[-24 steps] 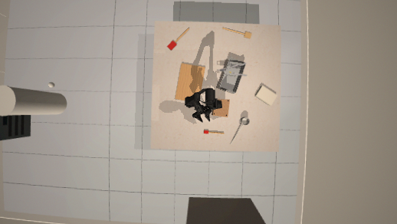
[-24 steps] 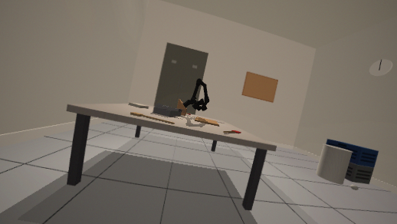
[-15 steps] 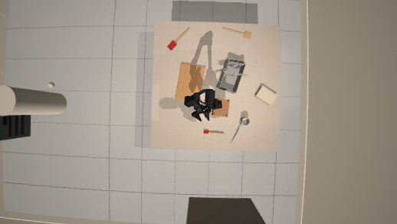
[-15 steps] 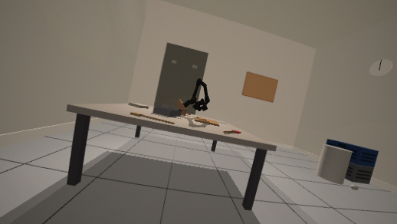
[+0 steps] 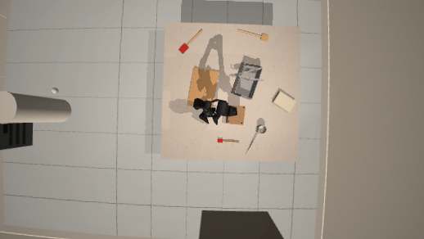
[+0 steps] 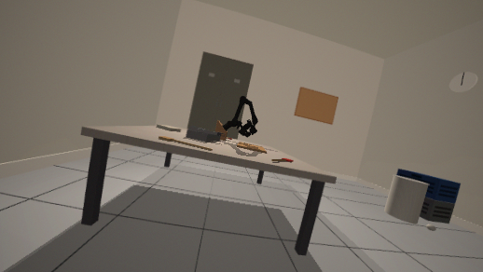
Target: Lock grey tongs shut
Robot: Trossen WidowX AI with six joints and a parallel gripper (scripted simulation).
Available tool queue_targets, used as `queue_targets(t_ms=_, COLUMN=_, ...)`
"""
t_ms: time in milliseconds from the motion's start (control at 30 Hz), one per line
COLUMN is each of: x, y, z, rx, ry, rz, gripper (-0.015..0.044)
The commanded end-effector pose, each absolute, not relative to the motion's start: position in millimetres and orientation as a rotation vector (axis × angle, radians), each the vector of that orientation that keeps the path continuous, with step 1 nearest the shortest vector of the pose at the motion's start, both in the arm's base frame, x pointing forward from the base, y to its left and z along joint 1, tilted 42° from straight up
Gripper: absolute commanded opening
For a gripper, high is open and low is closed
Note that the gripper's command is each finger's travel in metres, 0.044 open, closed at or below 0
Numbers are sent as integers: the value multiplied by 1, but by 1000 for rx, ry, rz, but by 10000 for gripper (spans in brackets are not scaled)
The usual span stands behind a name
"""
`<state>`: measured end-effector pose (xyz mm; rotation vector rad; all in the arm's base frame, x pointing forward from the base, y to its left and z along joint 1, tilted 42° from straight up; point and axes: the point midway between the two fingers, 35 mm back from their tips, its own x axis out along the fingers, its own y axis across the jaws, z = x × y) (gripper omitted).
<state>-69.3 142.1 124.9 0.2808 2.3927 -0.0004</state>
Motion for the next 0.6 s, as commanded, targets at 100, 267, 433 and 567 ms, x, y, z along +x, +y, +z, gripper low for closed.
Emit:
queue_targets(t_ms=100, x=-36, y=165, z=130, rx=362, ry=2317, rz=161, gripper=440)
queue_targets(t_ms=267, x=27, y=191, z=137, rx=401, ry=2149, rz=451, gripper=440)
queue_targets(t_ms=433, x=91, y=196, z=137, rx=385, ry=1950, rz=657, gripper=440)
queue_targets(t_ms=567, x=153, y=185, z=135, rx=307, ry=1720, rz=789, gripper=440)
